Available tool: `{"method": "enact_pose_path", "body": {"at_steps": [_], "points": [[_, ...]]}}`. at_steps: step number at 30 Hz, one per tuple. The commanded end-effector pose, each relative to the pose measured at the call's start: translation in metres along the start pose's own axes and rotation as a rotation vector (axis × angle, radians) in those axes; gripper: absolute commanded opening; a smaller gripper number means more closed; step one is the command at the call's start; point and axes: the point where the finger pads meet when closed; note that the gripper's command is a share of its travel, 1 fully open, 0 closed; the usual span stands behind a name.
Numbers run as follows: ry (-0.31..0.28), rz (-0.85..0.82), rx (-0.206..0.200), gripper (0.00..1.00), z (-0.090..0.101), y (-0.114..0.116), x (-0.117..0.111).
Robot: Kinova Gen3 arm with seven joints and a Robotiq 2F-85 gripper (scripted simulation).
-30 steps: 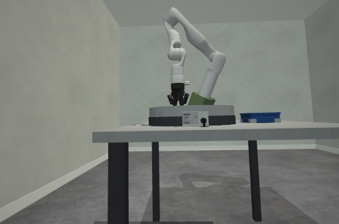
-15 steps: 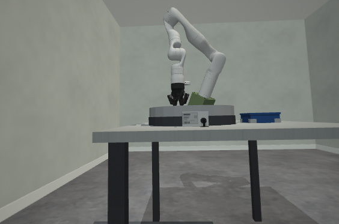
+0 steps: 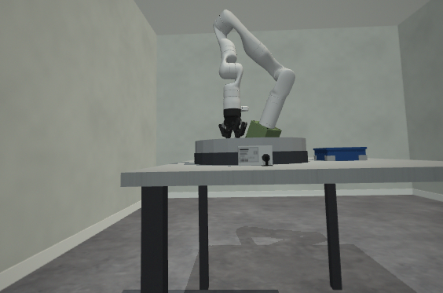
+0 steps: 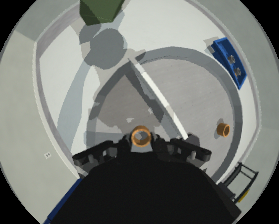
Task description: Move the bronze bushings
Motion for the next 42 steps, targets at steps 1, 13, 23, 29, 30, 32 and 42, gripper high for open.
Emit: {"method": "enact_pose_path", "body": {"at_steps": [1,13,23,29,30,32,42], "points": [[-0.001,0.0,-0.001,0.4,0.001,0.0,0.001],[-0.001,0.0,-0.001,0.4,0.001,0.0,0.001],[-0.001,0.0,-0.001,0.4,0.001,0.0,0.001],[-0.001,0.0,-0.001,0.4,0.001,0.0,0.001],[-0.001,0.0,-0.001,0.4,0.001,0.0,0.001],[-0.001,0.0,-0.001,0.4,0.001,0.0,0.001],[-0.001,0.0,-0.001,0.4,0.032,0.0,0.0]]}}
Point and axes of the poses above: the point where the finger pads meet when closed, its own z axis back along the fingers, its own y axis across the jaws, x = y × z, and after that the axes turned 4 degrees about z, right-handed
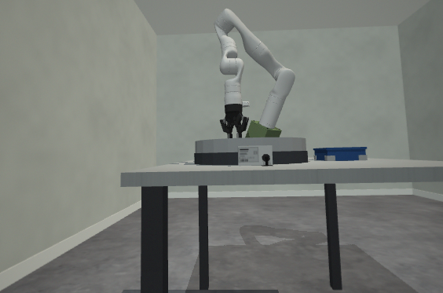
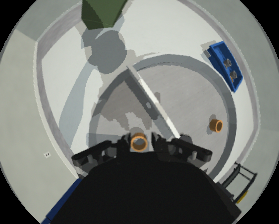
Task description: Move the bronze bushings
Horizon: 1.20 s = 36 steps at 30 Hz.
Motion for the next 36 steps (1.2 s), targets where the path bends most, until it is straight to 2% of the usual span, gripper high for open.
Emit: {"method": "enact_pose_path", "body": {"at_steps": [1,9,36], "points": [[-0.016,-0.01,-0.008,0.4,0.018,-0.007,0.004],[-0.016,-0.01,-0.008,0.4,0.031,-0.007,0.004],[-0.016,-0.01,-0.008,0.4,0.031,-0.007,0.004]]}}
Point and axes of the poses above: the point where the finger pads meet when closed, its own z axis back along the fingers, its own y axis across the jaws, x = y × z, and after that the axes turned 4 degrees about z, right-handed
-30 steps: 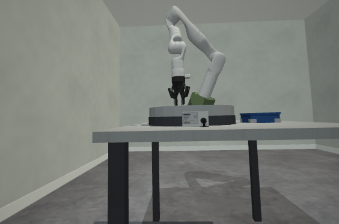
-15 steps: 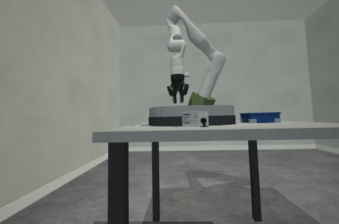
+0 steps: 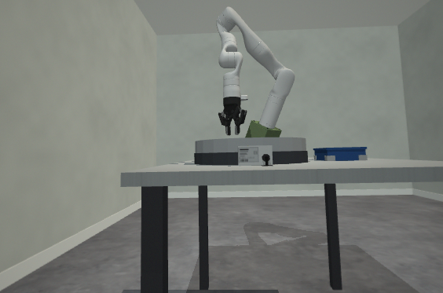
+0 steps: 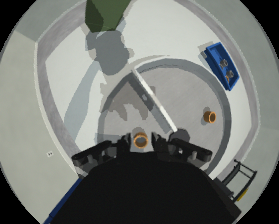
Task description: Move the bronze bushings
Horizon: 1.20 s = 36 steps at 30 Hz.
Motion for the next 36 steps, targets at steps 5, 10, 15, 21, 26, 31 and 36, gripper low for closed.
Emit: {"method": "enact_pose_path", "body": {"at_steps": [5,10,15,21,26,31,36], "points": [[-0.001,0.0,-0.001,0.4,0.001,0.0,0.0],[-0.001,0.0,-0.001,0.39,0.001,0.0,0.0],[-0.001,0.0,-0.001,0.39,0.001,0.0,0.0],[-0.001,-0.001,-0.001,0.39,0.001,0.001,0.0],[-0.002,-0.002,-0.001,0.39,0.001,0.004,-0.001],[-0.002,-0.005,-0.001,0.39,0.001,0.01,-0.002],[-0.002,-0.007,-0.001,0.39,0.001,0.014,-0.004]]}}
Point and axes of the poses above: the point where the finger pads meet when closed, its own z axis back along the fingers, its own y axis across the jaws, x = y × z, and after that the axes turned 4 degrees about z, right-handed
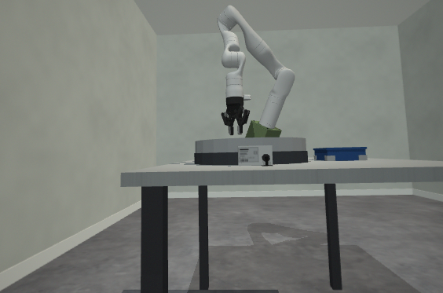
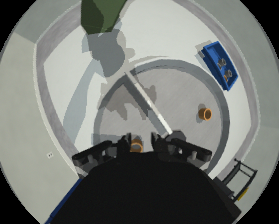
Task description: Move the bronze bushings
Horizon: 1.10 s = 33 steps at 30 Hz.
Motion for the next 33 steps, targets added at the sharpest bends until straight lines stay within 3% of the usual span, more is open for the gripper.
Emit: {"method": "enact_pose_path", "body": {"at_steps": [1,16,33], "points": [[-0.001,0.003,-0.003,0.39,0.001,0.003,-0.001],[0.0,-0.013,-0.002,0.39,0.001,0.033,-0.013],[0.0,-0.04,-0.003,0.39,0.001,0.085,-0.032]]}}
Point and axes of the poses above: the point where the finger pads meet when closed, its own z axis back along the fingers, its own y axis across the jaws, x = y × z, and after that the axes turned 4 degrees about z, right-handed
